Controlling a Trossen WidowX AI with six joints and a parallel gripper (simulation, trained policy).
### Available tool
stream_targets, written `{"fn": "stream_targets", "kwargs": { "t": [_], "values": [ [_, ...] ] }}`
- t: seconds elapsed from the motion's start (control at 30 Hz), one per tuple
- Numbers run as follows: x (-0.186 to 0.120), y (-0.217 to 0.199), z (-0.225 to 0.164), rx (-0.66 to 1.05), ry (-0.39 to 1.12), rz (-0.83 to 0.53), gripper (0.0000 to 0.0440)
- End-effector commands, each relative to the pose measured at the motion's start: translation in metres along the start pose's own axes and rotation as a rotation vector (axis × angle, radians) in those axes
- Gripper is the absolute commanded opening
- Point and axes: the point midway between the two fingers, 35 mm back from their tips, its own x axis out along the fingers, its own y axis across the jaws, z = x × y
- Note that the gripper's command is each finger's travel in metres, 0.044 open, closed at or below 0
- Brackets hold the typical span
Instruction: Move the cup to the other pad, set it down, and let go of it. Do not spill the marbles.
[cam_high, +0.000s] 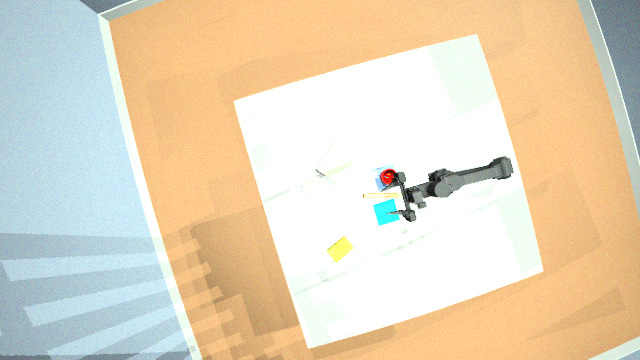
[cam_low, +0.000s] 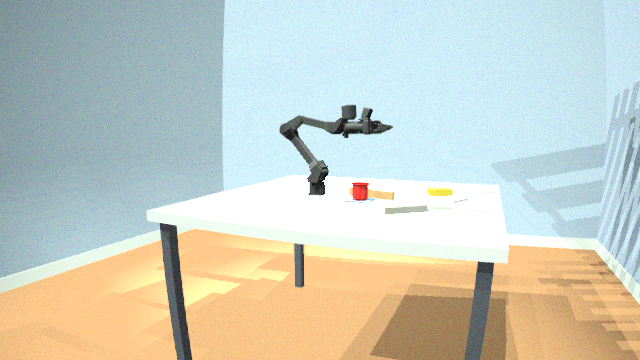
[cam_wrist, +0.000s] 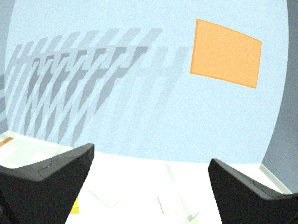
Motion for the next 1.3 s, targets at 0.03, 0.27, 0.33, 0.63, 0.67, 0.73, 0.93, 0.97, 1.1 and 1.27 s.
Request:
{"fn": "stream_targets", "kwargs": {
  "t": [0.03,0.27,0.33,0.63,0.67,0.73,0.93,0.97,1.1,1.27],
  "values": [
    [-0.001,0.0,-0.003,0.011,0.014,-0.005,0.0348],
    [-0.003,0.005,-0.015,0.062,0.09,-0.004,0.0164],
    [-0.003,0.008,-0.019,0.075,0.116,0.0,0.0111],
    [-0.004,0.024,-0.033,0.144,0.249,0.032,0.0069],
    [-0.005,0.026,-0.034,0.152,0.264,0.035,0.0068],
    [-0.005,0.029,-0.037,0.166,0.295,0.04,0.0067],
    [-0.007,0.038,-0.045,0.203,0.39,0.048,0.0068],
    [-0.007,0.039,-0.046,0.208,0.406,0.049,0.0069],
    [-0.009,0.044,-0.051,0.226,0.471,0.049,0.0071],
    [-0.011,0.048,-0.058,0.24,0.554,0.044,0.0072]
  ]
}}
